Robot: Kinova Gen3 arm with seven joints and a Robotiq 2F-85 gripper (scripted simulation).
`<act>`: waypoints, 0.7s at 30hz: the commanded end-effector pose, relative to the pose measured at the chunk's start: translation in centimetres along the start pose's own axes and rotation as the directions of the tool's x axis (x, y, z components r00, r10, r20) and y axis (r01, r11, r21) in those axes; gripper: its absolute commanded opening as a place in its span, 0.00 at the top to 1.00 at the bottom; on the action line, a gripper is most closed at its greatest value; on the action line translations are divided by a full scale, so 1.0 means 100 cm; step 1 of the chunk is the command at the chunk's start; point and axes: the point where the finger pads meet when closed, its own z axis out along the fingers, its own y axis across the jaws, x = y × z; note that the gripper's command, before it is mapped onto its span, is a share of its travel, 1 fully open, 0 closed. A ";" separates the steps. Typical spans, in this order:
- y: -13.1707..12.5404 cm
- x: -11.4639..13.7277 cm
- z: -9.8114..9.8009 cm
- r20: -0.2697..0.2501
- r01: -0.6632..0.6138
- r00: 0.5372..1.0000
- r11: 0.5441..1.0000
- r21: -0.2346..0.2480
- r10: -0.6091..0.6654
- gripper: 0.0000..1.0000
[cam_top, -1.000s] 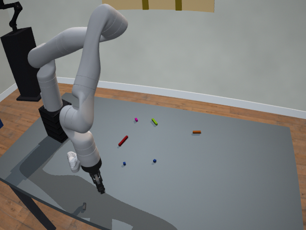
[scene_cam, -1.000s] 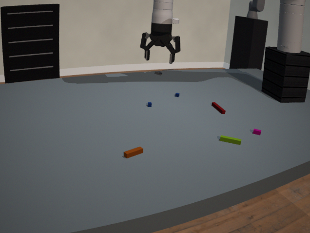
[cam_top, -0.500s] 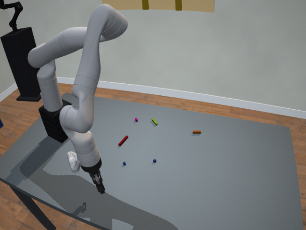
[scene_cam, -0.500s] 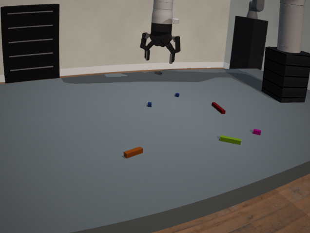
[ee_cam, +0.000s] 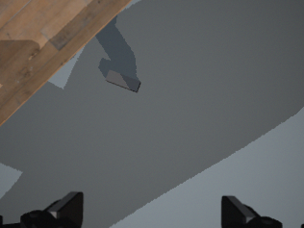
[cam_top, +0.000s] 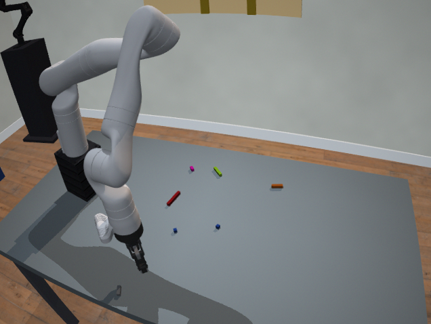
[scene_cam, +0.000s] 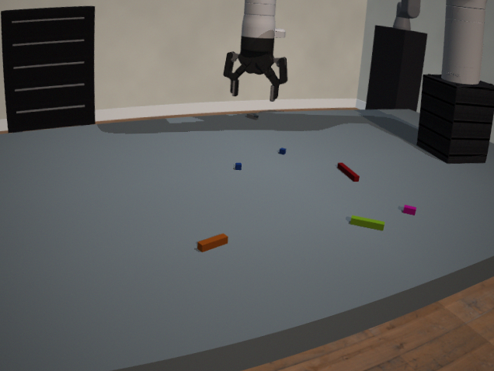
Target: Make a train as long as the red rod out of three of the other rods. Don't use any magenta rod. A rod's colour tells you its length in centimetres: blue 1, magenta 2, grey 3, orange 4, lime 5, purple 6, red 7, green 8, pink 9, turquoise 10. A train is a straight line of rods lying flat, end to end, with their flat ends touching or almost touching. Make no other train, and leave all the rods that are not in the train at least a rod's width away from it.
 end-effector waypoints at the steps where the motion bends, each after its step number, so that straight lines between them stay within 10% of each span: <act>1: -0.001 0.000 -0.001 0.001 0.000 1.000 1.000 0.002 0.000 0.00; 21: 0.000 -0.010 0.000 0.001 0.073 0.997 0.997 -0.002 -0.073 0.00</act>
